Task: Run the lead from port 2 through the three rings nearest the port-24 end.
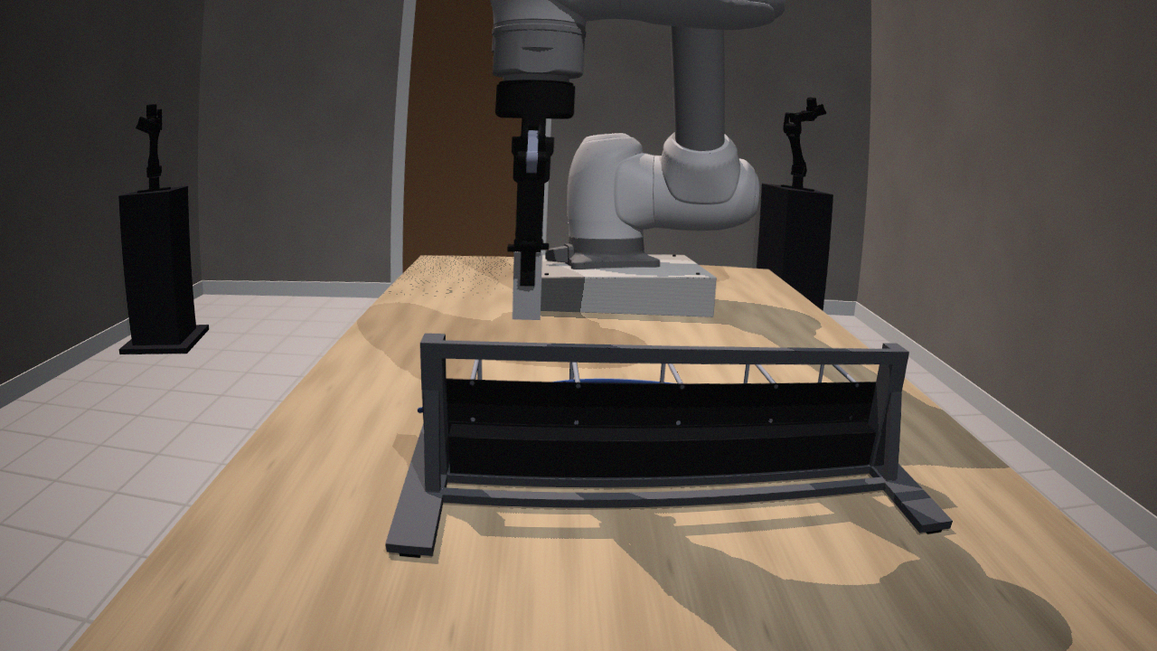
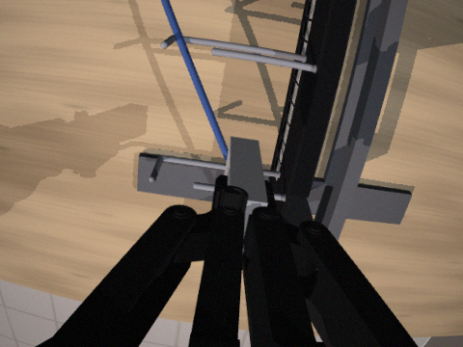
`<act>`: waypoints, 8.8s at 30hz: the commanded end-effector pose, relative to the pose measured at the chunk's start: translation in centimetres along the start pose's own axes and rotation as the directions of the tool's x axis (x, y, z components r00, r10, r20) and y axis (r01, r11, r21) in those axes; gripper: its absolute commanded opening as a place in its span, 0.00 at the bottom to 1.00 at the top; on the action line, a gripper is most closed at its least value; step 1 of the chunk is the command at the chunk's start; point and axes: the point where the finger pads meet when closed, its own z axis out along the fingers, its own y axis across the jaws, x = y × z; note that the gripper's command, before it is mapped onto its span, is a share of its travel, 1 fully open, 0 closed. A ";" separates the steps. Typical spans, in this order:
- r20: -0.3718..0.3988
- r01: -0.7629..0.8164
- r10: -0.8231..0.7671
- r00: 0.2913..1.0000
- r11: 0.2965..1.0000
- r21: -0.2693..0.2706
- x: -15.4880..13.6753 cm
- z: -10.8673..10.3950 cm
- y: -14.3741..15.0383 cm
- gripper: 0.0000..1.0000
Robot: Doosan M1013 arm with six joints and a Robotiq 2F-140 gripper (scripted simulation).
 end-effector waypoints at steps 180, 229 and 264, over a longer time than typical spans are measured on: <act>0.000 -0.026 0.026 1.000 1.000 0.000 21.0 10.4 -10.8 0.20; 0.000 -0.026 0.026 1.000 1.000 0.000 21.0 12.1 -10.8 0.20; 0.000 -0.026 0.026 1.000 1.000 0.000 21.0 12.5 -10.8 0.20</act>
